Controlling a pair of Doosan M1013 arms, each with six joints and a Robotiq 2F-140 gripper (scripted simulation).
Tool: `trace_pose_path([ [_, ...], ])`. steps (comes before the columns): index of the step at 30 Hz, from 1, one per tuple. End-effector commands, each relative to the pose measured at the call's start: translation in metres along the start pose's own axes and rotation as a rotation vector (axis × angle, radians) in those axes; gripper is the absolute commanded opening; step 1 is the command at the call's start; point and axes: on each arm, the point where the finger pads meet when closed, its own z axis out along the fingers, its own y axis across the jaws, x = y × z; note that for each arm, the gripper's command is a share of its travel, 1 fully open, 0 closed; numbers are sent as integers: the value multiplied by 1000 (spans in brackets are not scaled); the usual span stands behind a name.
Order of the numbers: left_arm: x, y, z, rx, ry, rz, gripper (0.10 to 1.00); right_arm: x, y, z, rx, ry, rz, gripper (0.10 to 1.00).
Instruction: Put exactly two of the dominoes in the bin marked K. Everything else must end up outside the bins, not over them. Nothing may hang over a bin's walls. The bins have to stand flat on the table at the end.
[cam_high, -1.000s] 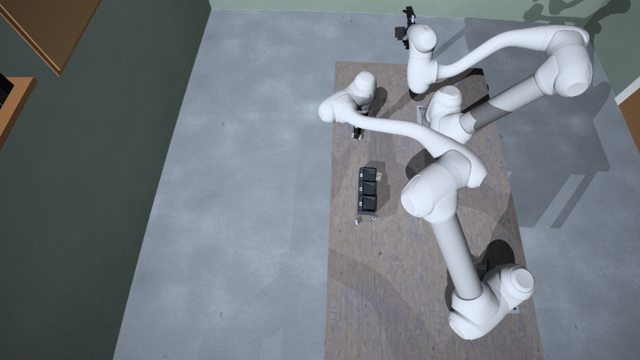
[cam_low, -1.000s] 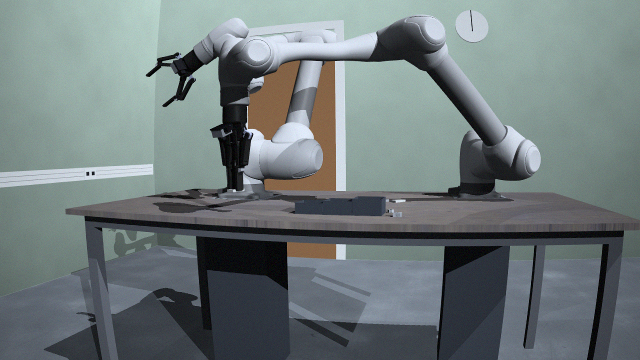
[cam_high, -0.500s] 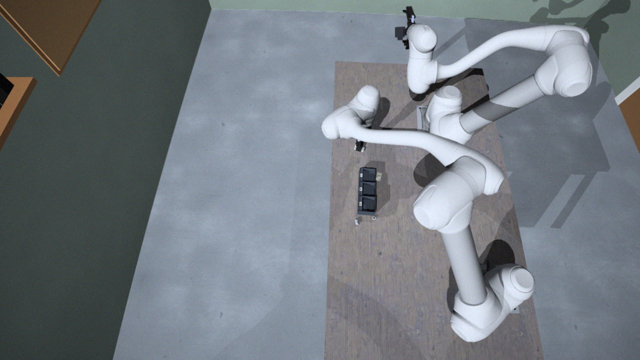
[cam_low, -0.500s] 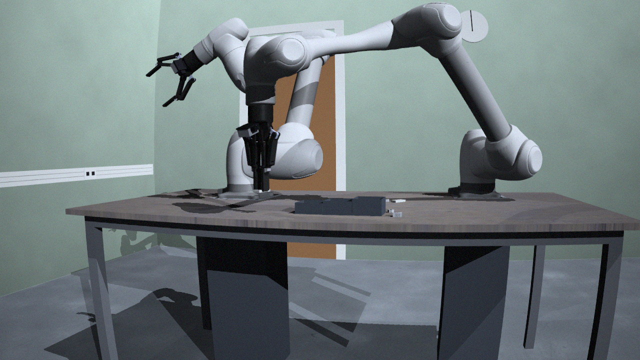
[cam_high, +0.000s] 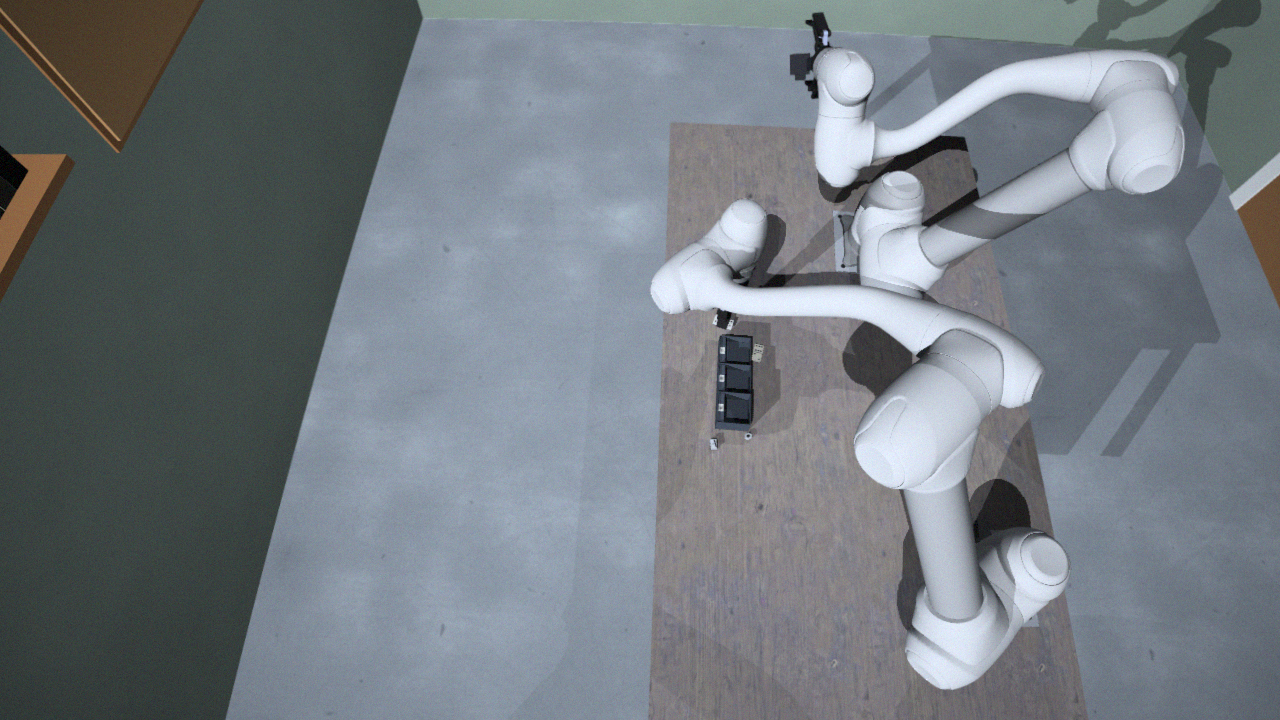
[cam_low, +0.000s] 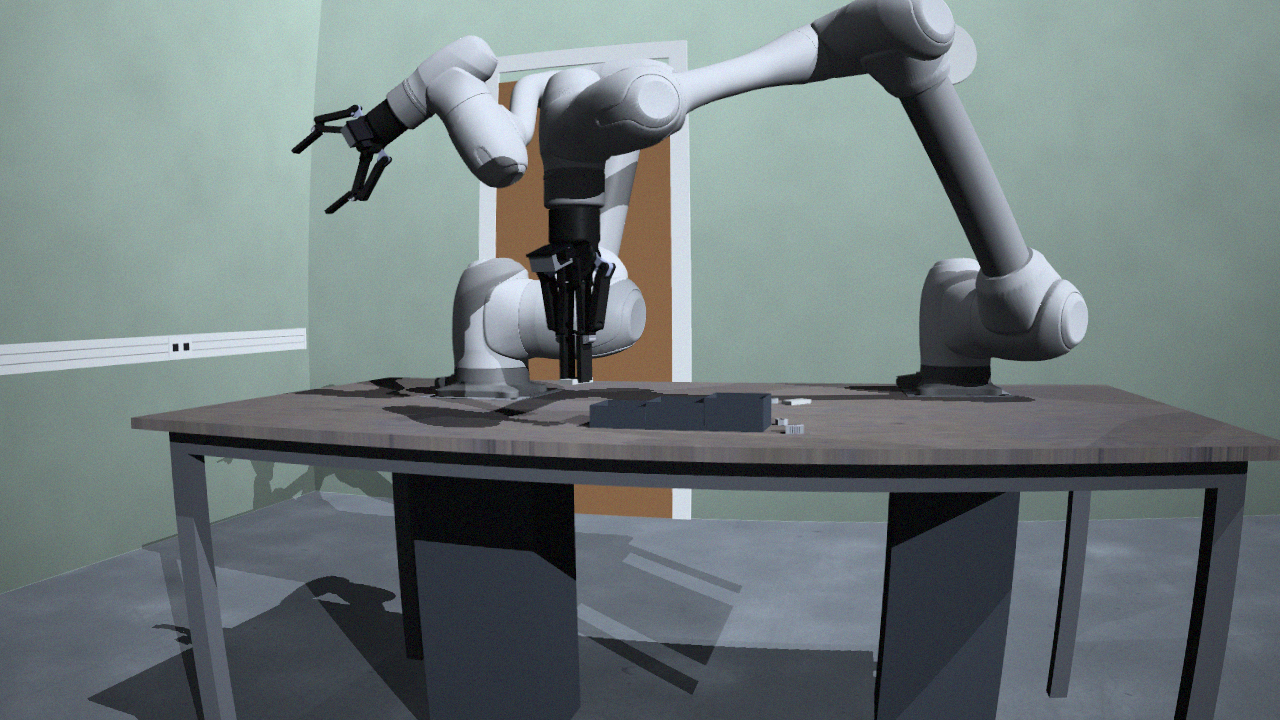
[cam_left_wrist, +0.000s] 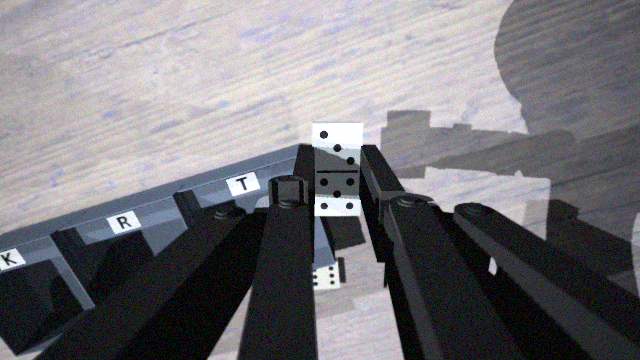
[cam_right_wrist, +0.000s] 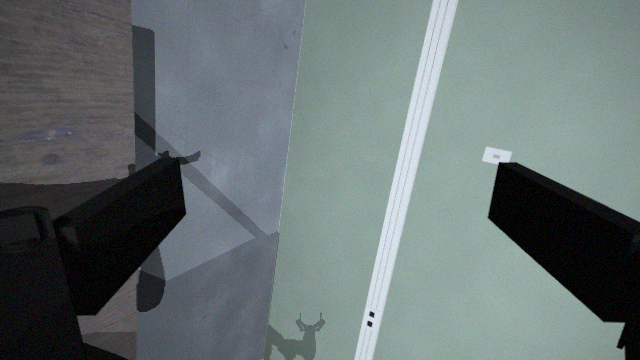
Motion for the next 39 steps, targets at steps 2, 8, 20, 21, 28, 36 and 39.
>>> trace_pose_path([
  [2, -12, -30, -4, -3, 11, 6, 213, -1, 1, 0, -4, 2, -3, 1000],
  [8, -29, -62, -4, -3, 11, 6, 213, -1, 1, 0, -4, 2, -3, 1000],
  [20, -57, -115, -3, -3, 11, 6, 213, -1, 1, 0, -4, 2, -3, 1000],
  [21, -60, -120, -3, -3, 11, 6, 213, -1, 1, 0, -4, 2, -3, 1000],
  [28, -74, -146, -3, -3, 10, -53, 213, -1, 1, 0, -4, 2, -3, 1000],
  [36, -91, -178, -3, -3, 7, -291, 213, -1, 1, 0, -4, 2, -3, 1000],
  [39, -100, -194, -3, -3, 5, -383, 213, -1, 1, 0, -4, 2, -3, 1000],
])
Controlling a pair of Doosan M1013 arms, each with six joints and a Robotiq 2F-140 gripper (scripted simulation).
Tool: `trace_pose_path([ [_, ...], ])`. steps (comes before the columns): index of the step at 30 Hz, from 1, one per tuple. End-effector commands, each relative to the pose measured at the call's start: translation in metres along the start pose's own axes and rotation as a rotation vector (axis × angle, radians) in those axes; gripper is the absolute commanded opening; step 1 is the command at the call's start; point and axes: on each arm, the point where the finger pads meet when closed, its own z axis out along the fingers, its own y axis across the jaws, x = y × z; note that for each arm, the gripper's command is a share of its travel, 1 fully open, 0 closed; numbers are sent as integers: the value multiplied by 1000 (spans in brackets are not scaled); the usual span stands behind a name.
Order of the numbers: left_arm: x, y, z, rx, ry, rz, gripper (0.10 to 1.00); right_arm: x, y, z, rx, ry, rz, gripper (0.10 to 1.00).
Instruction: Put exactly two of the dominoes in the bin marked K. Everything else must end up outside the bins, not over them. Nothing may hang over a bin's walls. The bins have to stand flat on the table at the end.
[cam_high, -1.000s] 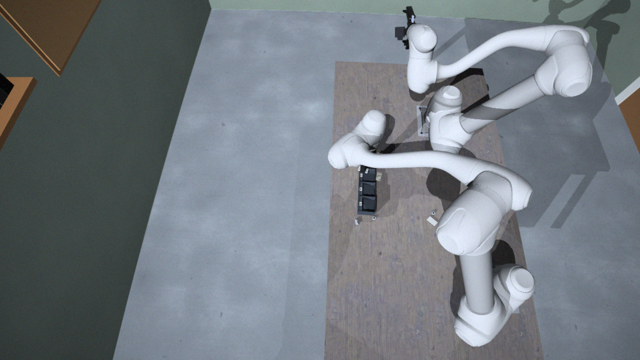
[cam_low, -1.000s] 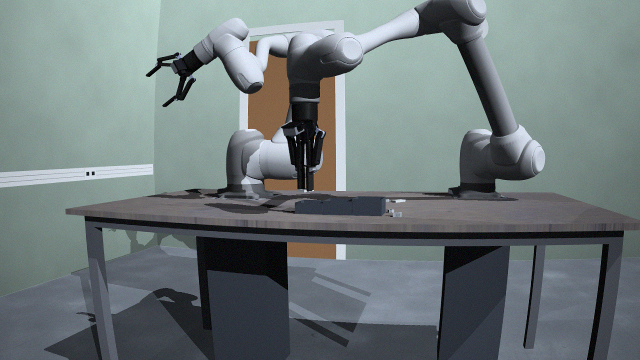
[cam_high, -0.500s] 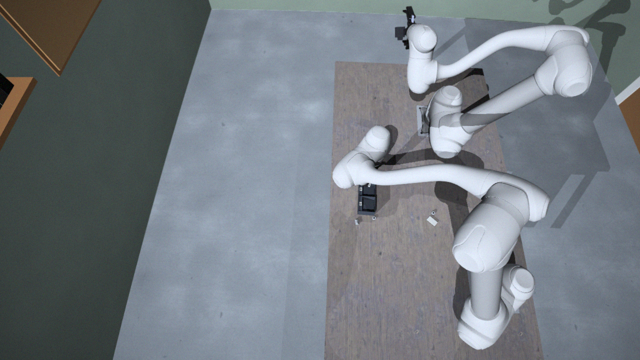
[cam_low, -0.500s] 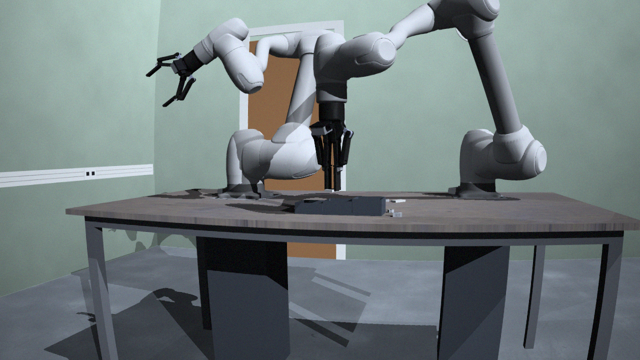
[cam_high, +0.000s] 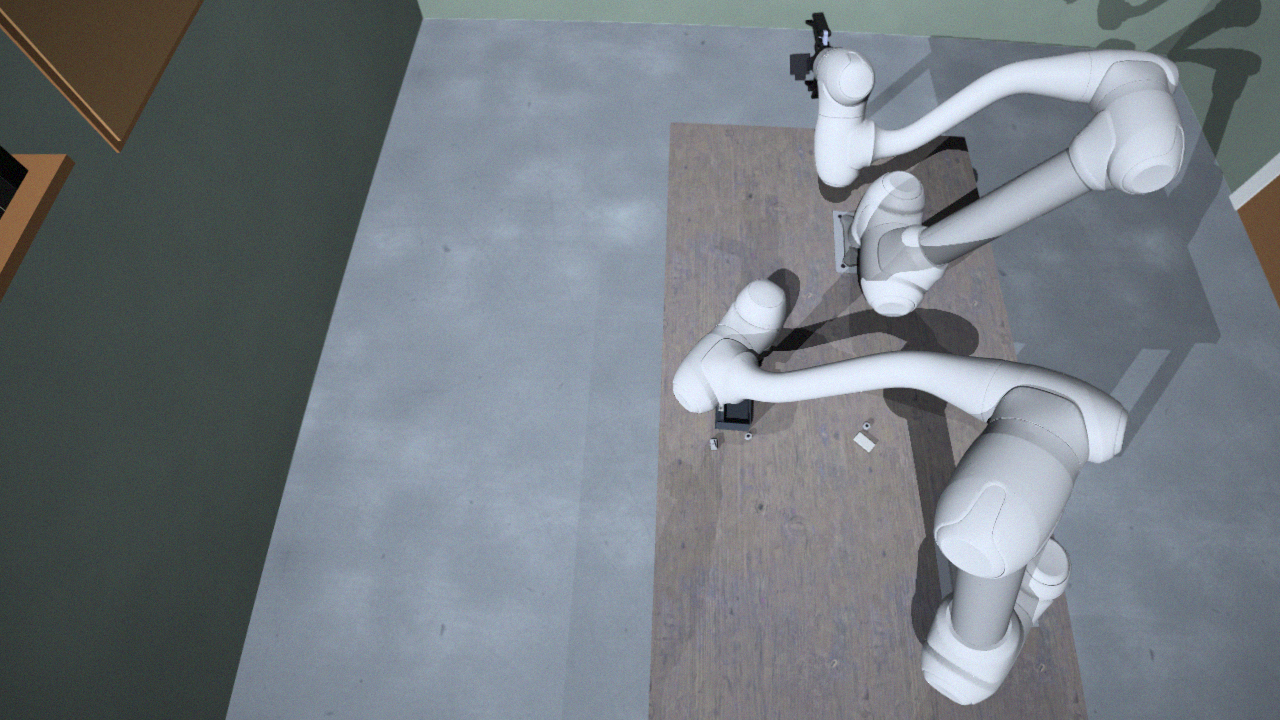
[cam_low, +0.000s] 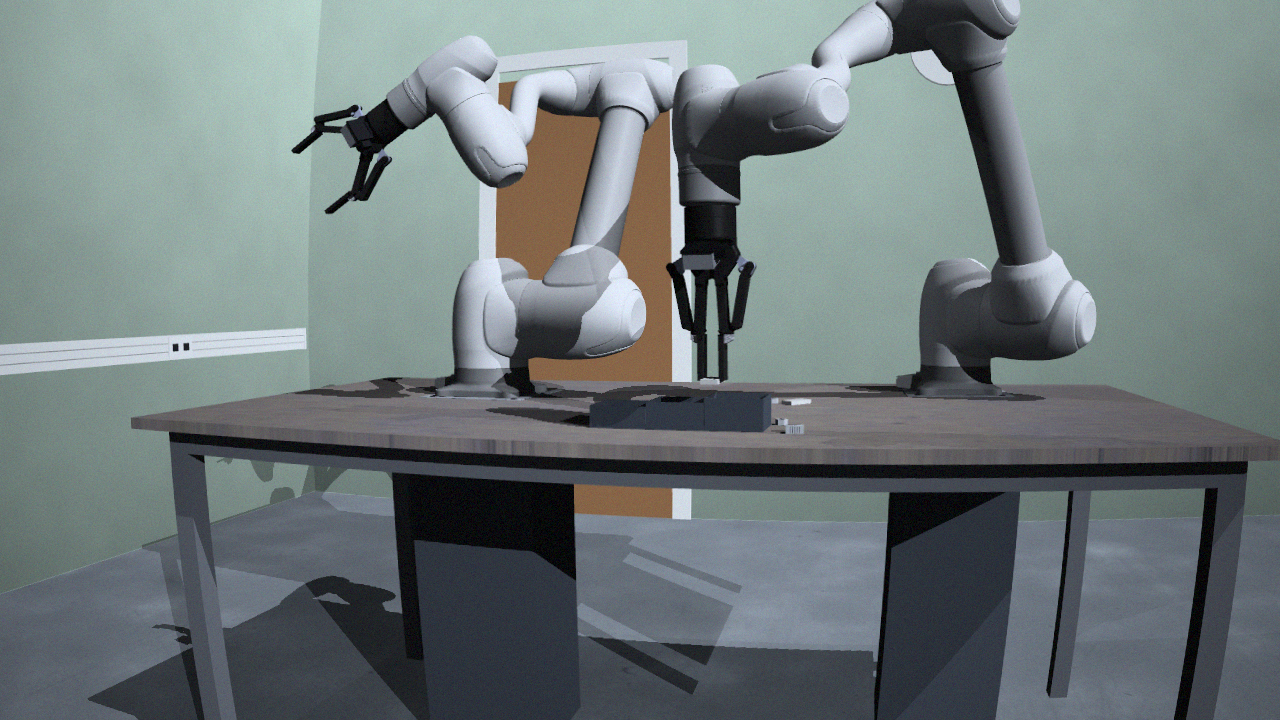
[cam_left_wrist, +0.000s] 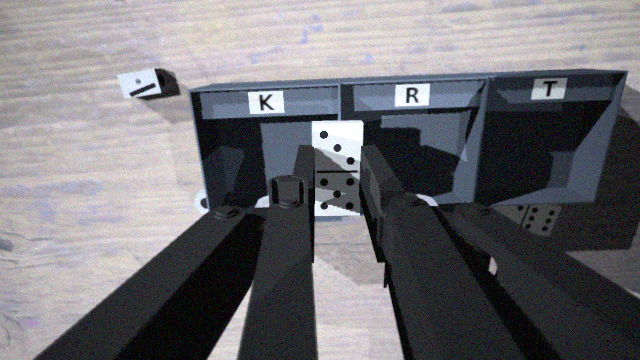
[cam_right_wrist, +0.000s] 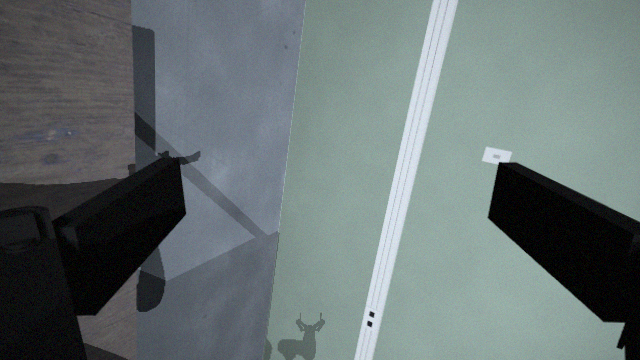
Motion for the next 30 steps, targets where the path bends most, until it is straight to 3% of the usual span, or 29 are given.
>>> trace_pose_path([
  [1, -5, -27, -3, -5, 7, -157, 213, -1, 1, 0, -4, 2, -3, 1000],
  [4, -8, -40, -3, -4, 5, -249, 213, -1, 1, 0, -4, 2, -3, 1000],
  [8, -8, -40, -3, -3, 3, -310, 213, -1, 1, 0, -4, 2, -3, 1000],
  [9, -9, -39, -3, -3, 3, -391, 213, -1, 1, 0, -4, 2, -3, 1000],
  [23, -10, -38, -3, -3, -4, -805, 213, -1, 1, 0, -4, 2, -3, 1000],
  [25, -10, -38, -3, -3, -4, -805, 213, -1, 1, 0, -4, 2, -3, 1000],
  [30, -10, -38, -3, -3, -6, -996, 213, -1, 1, 0, -4, 2, -3, 1000],
])
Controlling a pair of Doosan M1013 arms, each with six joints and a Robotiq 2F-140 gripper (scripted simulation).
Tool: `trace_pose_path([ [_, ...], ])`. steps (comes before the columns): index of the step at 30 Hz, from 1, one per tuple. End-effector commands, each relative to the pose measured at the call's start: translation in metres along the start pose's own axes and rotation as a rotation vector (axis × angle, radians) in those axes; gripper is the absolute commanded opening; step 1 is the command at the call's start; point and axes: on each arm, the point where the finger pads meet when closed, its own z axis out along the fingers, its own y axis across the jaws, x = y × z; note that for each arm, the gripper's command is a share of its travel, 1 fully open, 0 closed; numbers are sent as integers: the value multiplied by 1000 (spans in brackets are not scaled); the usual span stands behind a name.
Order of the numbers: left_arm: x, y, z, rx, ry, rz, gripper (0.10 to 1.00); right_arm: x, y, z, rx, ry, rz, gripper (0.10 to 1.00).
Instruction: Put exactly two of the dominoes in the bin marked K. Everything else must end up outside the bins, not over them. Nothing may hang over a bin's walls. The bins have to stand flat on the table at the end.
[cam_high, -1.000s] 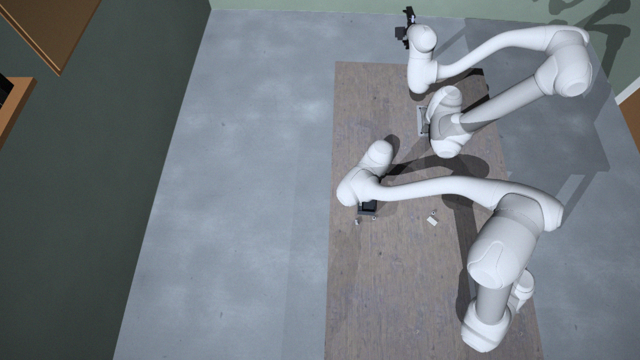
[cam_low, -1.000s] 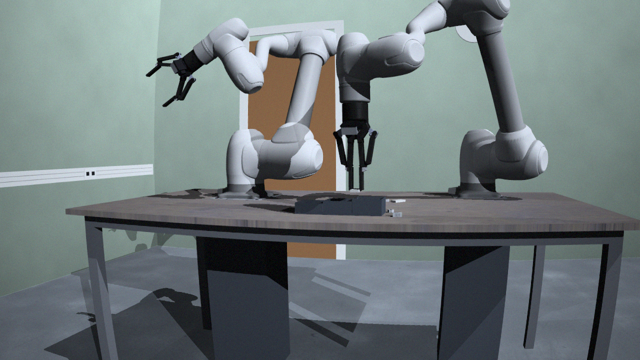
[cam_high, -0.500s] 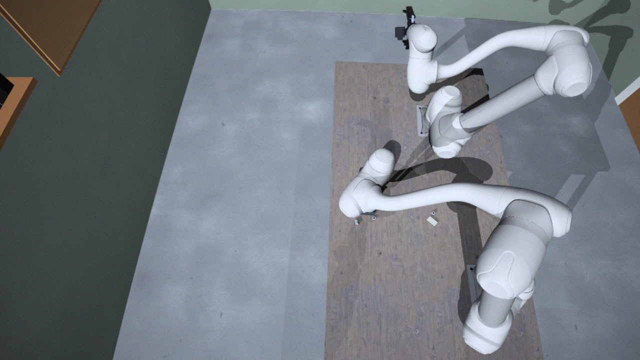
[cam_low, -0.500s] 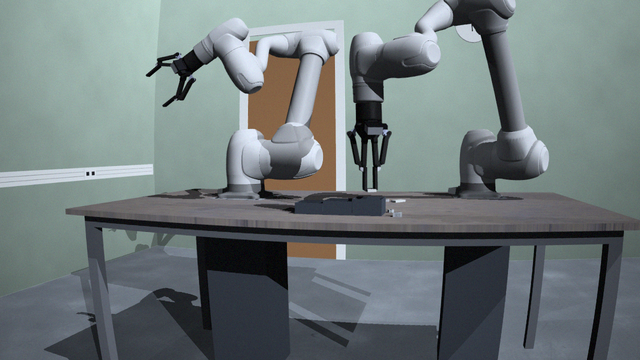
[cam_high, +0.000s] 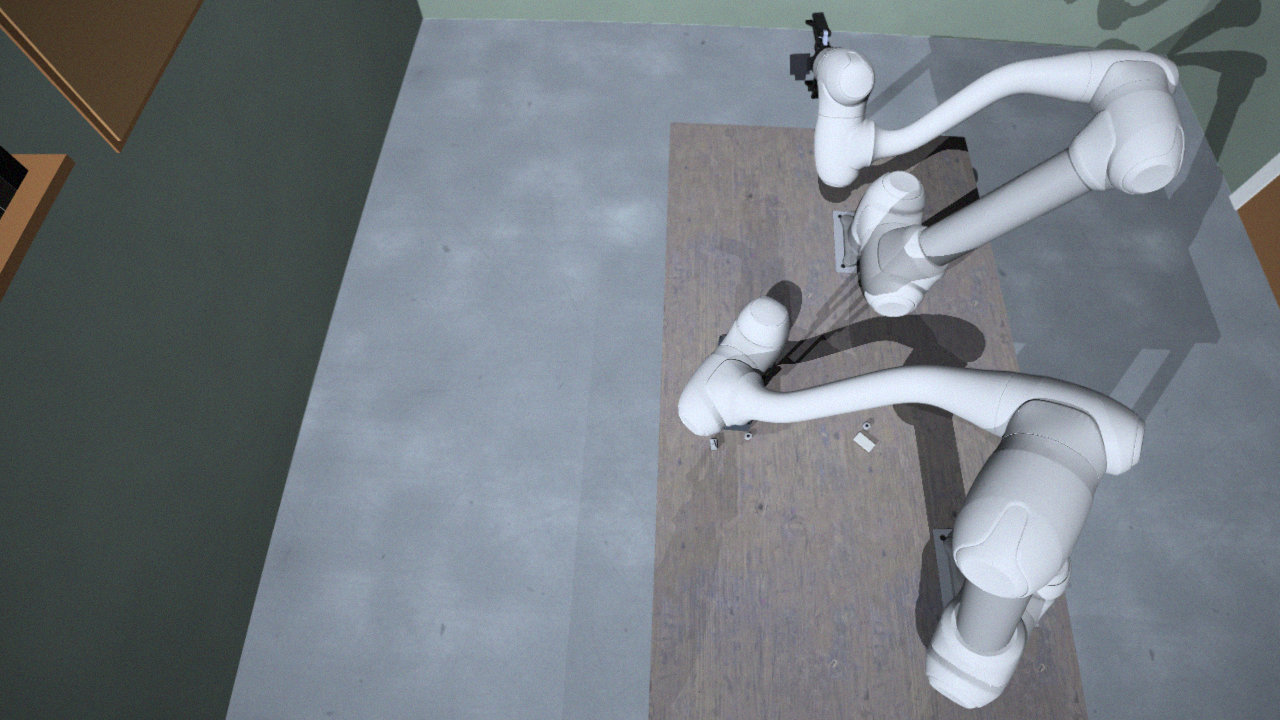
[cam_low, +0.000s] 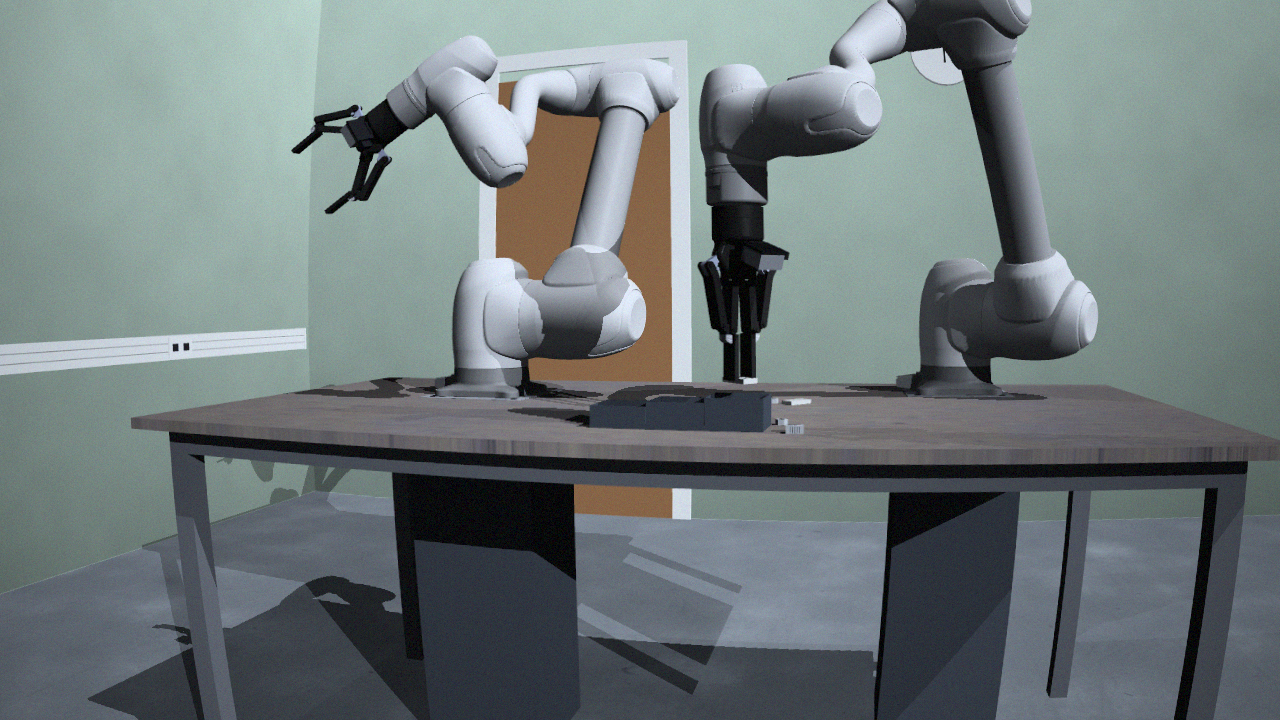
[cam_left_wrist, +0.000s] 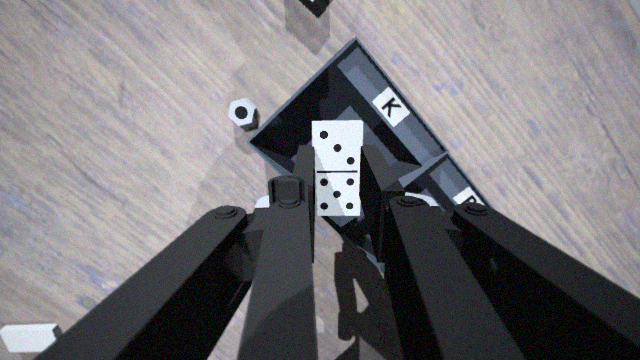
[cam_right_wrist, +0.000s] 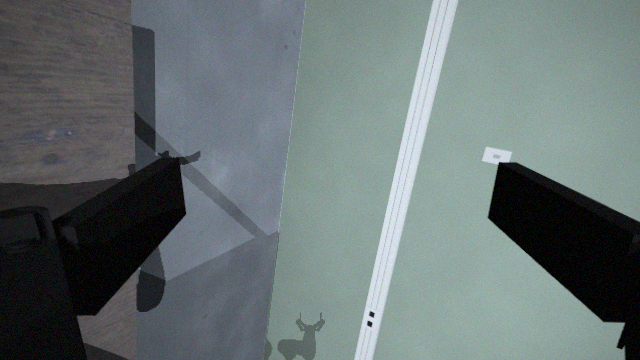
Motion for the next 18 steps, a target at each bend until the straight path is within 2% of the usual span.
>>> trace_pose_path([
  [1, 0, 0, -3, -6, 2, -157, 213, -1, 1, 0, -4, 2, -3, 1000],
  [10, 2, 2, -3, -9, 2, -428, 213, -1, 1, 0, -4, 2, -3, 1000],
  [12, 2, 2, -3, -9, 2, -428, 213, -1, 1, 0, -4, 2, -3, 1000],
  [13, 2, 2, -3, -11, 3, -508, 213, -1, 1, 0, -4, 2, -3, 1000],
  [18, 2, 2, -3, -17, 5, -650, 213, -1, 1, 0, -4, 2, -3, 1000],
])
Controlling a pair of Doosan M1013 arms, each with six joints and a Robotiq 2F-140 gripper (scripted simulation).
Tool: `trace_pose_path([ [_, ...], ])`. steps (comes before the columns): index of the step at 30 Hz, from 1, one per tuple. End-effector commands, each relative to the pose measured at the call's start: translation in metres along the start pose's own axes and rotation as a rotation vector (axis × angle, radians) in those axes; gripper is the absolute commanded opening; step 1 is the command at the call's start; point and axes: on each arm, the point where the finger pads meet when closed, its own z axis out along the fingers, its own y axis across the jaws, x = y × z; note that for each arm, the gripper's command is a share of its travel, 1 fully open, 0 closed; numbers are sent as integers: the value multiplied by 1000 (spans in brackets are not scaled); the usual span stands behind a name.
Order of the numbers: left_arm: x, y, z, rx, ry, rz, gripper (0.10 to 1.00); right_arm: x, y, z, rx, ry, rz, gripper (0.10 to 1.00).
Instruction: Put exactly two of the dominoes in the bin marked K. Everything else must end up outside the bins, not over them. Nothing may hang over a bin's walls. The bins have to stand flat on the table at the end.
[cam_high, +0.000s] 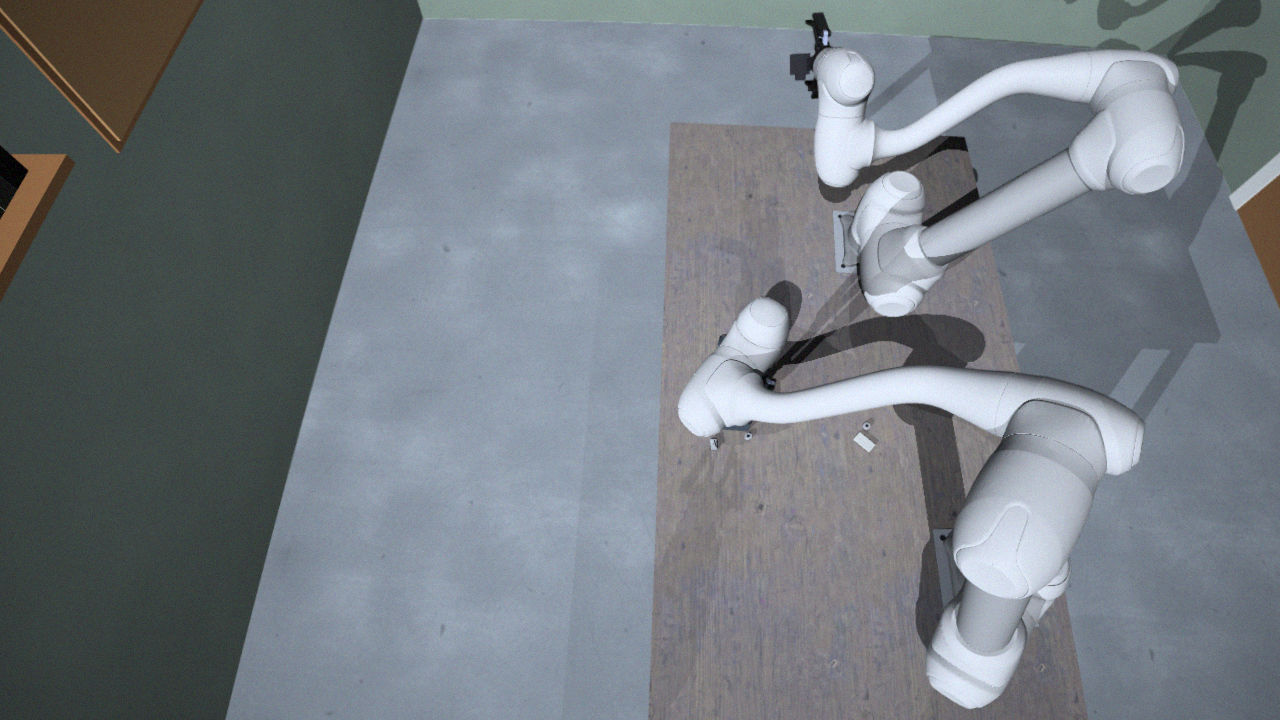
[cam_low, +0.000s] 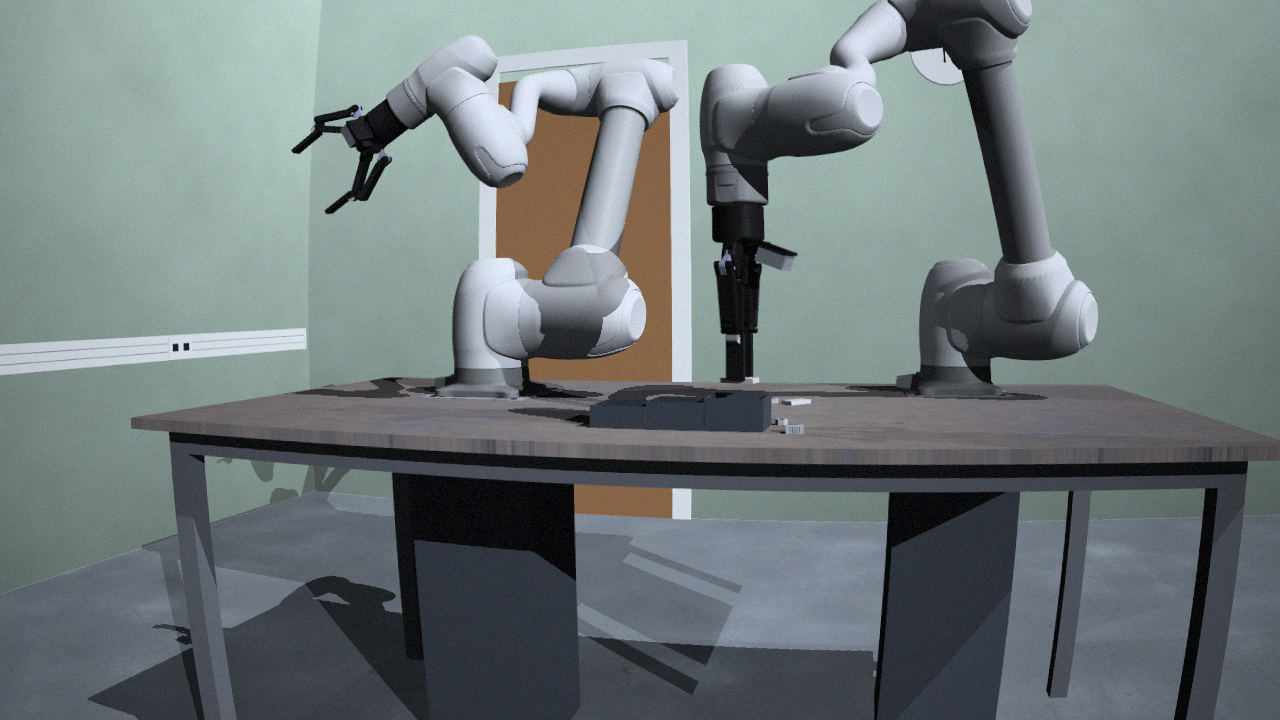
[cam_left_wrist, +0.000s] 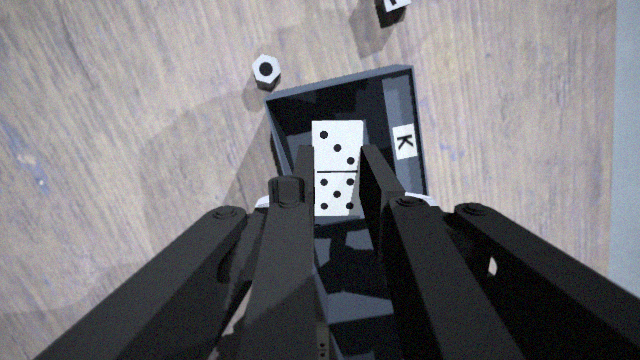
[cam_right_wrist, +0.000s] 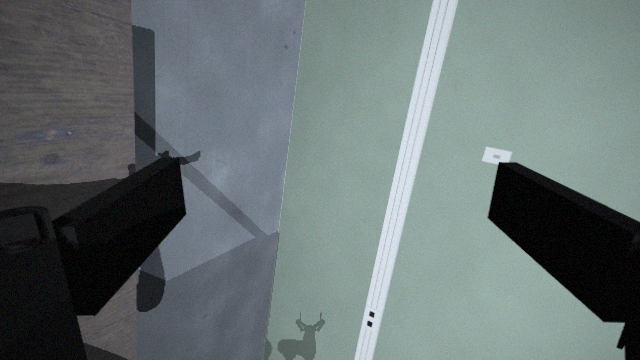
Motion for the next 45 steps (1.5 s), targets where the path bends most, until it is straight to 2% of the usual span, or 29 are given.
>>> trace_pose_path([
  [1, 0, 3, -3, -19, 3, -156, 213, -1, 1, 0, -4, 2, -3, 1000],
  [3, 0, 3, -3, -25, 4, -210, 213, -1, 1, 0, -4, 2, -3, 1000],
  [33, -1, 0, -4, -25, 4, -210, 213, -1, 1, 0, -4, 2, -3, 1000],
  [39, 0, 0, 13, -19, 7, -211, 213, -1, 1, 0, -4, 2, -3, 1000],
  [45, 0, 0, 21, -19, 7, -211, 213, -1, 1, 0, -4, 2, -3, 1000],
])
